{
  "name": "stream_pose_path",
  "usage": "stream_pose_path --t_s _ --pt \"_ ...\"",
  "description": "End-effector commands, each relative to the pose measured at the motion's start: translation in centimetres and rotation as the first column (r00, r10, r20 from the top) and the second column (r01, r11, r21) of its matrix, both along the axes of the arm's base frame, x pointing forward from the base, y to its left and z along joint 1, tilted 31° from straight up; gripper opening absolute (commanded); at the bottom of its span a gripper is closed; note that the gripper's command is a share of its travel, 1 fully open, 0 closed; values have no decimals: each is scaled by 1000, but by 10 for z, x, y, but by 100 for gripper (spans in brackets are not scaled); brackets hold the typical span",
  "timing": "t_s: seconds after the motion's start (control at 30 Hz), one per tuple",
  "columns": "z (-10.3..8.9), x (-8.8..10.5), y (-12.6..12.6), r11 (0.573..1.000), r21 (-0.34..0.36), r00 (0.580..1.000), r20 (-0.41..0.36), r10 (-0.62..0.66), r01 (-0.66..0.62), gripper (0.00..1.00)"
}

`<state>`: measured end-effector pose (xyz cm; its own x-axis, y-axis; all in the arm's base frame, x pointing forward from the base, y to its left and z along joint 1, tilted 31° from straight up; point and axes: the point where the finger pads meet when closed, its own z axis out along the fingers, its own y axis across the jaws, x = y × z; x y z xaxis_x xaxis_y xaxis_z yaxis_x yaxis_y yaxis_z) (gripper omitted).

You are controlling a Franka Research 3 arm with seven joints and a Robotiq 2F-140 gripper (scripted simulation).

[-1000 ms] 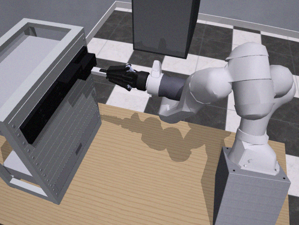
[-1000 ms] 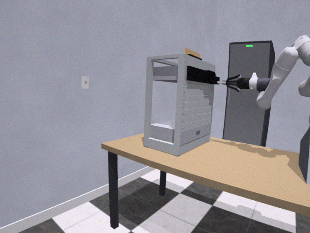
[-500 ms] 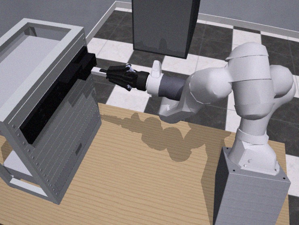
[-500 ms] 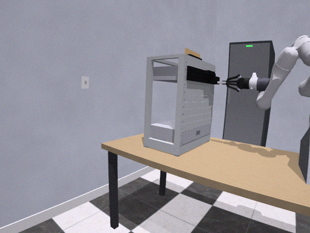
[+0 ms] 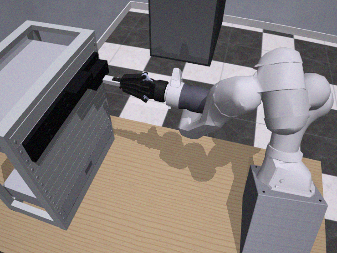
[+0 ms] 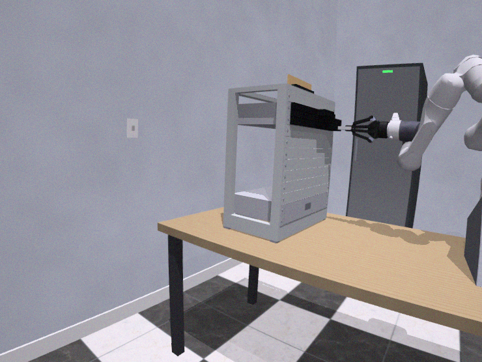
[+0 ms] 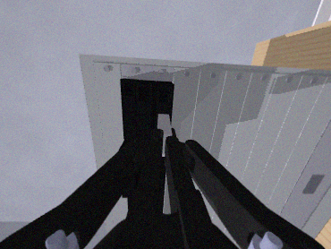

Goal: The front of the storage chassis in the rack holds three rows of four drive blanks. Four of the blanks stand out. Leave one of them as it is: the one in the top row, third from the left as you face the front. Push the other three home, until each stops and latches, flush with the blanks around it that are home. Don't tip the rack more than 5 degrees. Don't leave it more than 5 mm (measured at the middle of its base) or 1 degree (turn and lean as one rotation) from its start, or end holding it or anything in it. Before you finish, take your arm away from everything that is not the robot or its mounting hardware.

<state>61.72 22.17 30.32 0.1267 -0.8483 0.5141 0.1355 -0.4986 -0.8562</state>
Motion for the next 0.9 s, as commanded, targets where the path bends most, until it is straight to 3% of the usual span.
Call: stream_pose_path --t_s 0.0,0.87 --pt "-1 1 -1 1000 -2 1000 1 -2 2 0" --pt "1 15 2 1000 -2 1000 1 -2 2 0"
